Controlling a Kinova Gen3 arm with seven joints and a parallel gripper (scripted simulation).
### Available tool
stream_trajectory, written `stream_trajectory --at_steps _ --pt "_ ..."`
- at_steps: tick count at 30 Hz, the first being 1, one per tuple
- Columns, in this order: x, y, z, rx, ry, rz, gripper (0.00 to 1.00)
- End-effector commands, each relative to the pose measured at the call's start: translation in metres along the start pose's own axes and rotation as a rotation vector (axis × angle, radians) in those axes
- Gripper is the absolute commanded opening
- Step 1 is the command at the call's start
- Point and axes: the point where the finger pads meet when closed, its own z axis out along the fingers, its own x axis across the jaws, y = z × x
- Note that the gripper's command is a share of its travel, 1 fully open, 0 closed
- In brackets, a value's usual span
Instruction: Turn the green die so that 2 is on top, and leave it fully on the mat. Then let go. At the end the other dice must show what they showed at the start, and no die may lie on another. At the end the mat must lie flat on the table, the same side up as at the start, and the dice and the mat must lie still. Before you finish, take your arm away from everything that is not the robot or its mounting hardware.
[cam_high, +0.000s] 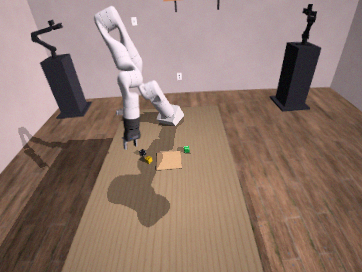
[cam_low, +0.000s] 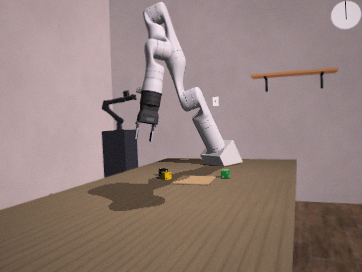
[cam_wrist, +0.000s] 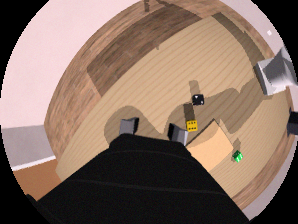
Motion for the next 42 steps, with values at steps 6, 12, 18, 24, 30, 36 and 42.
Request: stream_trajectory --at_steps 6,12,18,24,30,36,42 --pt "0.066 -0.032 -0.005 0.018 0.132 -0.053 1.00" --pt "0.090 -0.045 -0.007 0.028 0.183 -0.070 1.00" --pt "0.099 -0.050 -0.007 0.032 0.203 -0.077 1.00" --pt "0.100 -0.050 -0.008 0.032 0.205 -0.077 1.00" --pt "0.100 -0.050 -0.008 0.032 0.205 -0.077 1.00" --pt "0.100 -0.050 -0.008 0.032 0.205 -0.077 1.00" --pt "0.100 -0.050 -0.005 0.032 0.205 -0.077 1.00"
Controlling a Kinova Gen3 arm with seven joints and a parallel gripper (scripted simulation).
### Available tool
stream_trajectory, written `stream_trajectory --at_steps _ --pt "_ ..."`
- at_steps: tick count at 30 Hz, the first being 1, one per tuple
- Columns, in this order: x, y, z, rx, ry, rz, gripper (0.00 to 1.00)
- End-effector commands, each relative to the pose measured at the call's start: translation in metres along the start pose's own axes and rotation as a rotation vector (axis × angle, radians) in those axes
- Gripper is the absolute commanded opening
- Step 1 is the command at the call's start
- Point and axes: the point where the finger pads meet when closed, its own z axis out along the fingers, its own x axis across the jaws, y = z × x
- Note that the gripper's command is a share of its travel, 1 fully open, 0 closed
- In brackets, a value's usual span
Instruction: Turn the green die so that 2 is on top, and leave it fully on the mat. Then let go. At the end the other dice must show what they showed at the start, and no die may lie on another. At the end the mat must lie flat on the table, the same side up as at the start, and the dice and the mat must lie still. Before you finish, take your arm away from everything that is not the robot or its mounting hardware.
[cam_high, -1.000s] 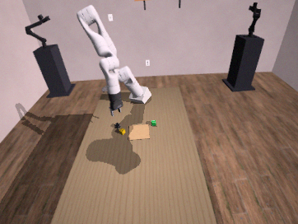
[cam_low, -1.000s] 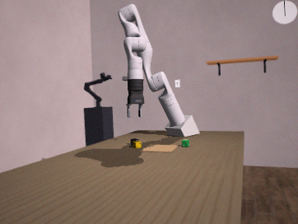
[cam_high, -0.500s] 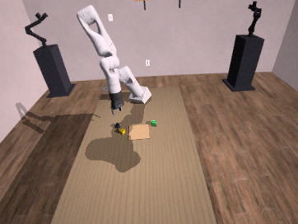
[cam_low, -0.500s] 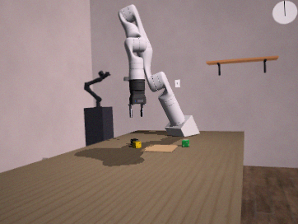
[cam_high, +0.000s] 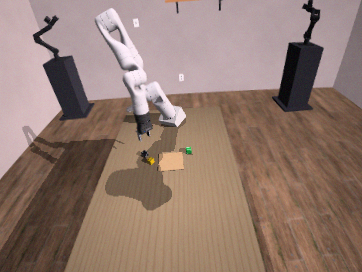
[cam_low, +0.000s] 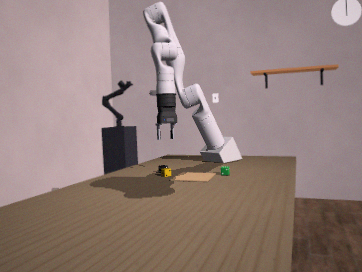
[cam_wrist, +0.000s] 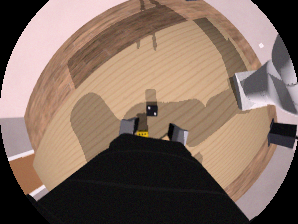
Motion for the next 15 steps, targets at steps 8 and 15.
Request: stream_trajectory --at_steps 8,15 --pt "0.000 0.000 0.010 0.002 0.001 0.000 1.00" --pt "0.000 -0.001 0.028 0.002 0.001 0.000 1.00"
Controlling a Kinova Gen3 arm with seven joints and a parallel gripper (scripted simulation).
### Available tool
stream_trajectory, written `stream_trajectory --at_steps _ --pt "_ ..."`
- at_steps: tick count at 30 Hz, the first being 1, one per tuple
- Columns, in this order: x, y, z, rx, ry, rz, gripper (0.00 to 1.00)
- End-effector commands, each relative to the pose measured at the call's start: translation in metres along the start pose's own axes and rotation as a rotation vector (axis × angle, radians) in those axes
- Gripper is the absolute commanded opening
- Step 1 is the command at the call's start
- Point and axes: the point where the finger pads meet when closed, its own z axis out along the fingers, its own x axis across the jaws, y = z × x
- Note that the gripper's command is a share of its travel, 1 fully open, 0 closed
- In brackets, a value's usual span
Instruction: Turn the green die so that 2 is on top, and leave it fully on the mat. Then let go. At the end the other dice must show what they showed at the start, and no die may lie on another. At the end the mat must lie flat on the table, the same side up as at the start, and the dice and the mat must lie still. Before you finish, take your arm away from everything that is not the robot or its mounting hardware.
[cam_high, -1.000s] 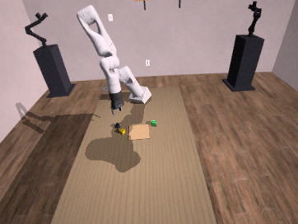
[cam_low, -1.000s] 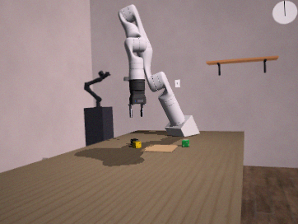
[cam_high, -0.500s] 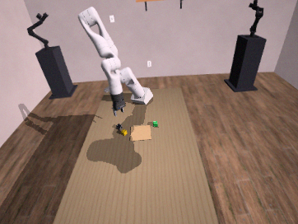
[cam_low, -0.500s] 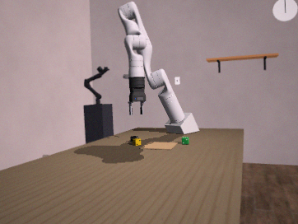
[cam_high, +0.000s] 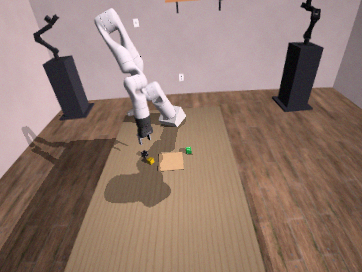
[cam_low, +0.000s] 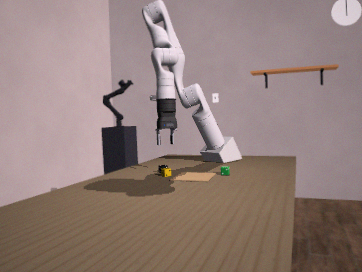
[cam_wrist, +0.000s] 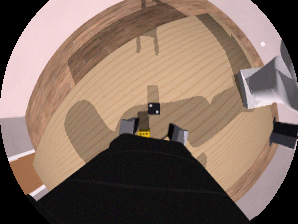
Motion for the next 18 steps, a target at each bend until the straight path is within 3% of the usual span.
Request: stream_trajectory --at_steps 1,18 --pt "0.003 -0.005 0.010 0.018 0.011 -0.001 1.00" --pt "0.004 -0.006 0.055 0.018 0.011 -0.001 1.00"
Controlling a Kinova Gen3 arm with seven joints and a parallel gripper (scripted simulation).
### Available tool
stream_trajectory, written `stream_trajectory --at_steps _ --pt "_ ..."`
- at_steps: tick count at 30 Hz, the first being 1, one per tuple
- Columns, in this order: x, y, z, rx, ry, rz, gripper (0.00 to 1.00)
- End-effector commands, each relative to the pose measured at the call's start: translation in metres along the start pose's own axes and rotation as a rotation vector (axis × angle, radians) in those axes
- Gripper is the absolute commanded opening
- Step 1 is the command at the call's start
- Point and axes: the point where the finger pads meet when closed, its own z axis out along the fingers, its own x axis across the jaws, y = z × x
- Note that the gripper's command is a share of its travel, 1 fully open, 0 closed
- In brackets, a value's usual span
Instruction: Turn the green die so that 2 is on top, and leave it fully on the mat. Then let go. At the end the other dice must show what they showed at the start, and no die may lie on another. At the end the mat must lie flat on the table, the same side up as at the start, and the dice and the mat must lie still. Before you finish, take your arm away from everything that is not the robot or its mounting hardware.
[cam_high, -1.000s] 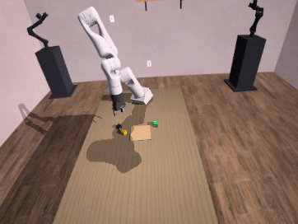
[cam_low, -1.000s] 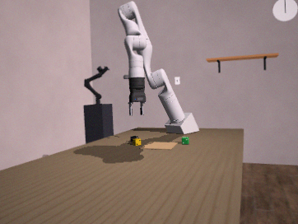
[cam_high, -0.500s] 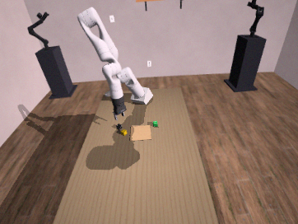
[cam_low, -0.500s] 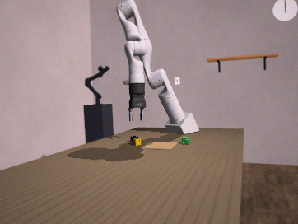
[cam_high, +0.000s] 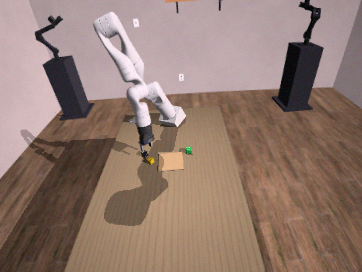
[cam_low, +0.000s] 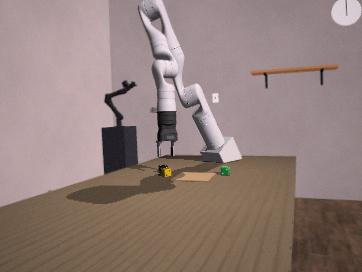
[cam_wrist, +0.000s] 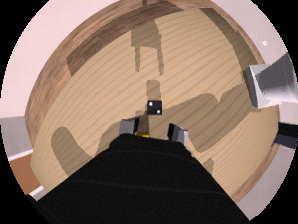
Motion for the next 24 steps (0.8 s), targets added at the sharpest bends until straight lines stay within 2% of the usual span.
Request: stream_trajectory --at_steps 1,11,24 --pt "0.004 -0.007 0.009 0.023 0.015 0.001 1.00" --pt "0.005 -0.007 0.026 0.037 0.041 0.001 1.00" --pt "0.005 -0.007 0.029 0.029 0.045 0.000 1.00"
